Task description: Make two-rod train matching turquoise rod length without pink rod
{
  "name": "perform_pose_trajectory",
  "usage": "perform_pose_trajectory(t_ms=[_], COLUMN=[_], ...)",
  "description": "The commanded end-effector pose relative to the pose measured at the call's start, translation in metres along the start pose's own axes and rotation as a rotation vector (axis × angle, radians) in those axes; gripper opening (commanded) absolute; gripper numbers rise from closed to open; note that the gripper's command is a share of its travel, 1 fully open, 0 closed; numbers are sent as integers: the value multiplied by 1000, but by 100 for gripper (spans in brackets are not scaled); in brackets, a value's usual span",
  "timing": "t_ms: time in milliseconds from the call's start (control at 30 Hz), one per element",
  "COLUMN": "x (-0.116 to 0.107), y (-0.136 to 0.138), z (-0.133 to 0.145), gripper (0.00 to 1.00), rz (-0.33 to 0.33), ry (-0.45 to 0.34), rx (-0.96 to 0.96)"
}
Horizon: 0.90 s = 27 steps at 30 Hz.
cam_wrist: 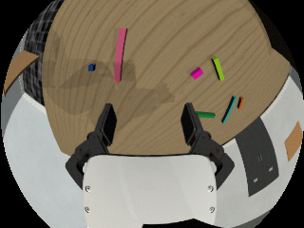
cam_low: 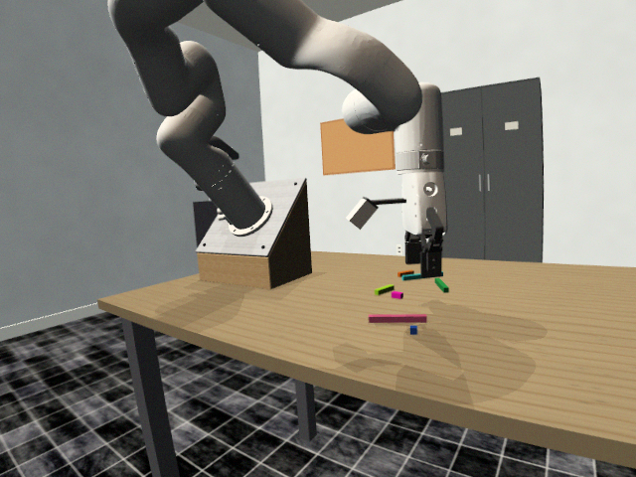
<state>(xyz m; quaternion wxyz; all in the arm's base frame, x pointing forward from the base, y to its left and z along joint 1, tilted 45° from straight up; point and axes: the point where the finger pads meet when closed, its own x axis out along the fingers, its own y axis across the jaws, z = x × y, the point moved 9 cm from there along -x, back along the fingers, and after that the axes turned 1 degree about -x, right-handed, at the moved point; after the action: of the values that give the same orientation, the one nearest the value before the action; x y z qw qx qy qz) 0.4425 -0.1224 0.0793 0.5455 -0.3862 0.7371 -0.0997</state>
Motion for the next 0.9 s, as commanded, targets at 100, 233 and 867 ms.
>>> perform_pose_trajectory(t_ms=[100, 233, 867], x=[-1, -1, 1], y=[19, 28, 74], z=[10, 14, 32], gripper=[100, 100, 100], rz=[-16, -15, -18], ry=[-6, -6, -10], rx=[241, 362, 928])
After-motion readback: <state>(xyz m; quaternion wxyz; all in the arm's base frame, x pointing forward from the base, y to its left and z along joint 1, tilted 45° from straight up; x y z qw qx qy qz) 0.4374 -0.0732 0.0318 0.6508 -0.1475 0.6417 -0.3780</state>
